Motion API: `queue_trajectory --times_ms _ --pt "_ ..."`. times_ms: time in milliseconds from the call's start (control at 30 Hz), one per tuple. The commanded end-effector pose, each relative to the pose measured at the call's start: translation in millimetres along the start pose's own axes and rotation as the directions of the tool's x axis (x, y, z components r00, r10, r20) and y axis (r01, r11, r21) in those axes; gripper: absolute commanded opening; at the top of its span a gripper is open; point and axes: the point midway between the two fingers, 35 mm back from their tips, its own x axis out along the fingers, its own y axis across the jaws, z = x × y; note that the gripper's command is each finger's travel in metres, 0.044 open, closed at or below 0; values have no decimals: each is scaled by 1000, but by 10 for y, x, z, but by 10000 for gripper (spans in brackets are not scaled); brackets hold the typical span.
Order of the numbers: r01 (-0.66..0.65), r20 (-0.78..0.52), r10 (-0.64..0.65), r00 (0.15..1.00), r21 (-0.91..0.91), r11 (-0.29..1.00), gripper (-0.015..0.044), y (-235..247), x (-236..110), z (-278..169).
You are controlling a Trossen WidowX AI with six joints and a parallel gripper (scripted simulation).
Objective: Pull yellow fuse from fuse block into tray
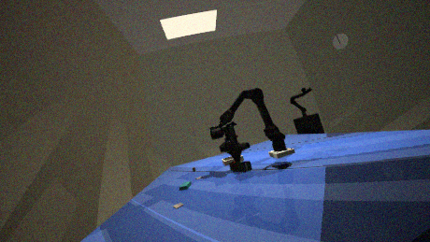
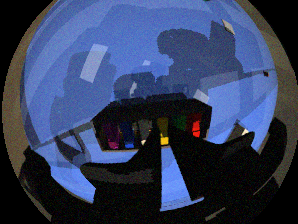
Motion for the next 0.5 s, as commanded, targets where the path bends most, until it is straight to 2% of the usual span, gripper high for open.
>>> queue_trajectory --times_ms 0,467 --pt "0 1 0 1000 0 1000 0 0 -2 2" --pt "0 0 0 1000 0 1000 0 -2 -58 5"
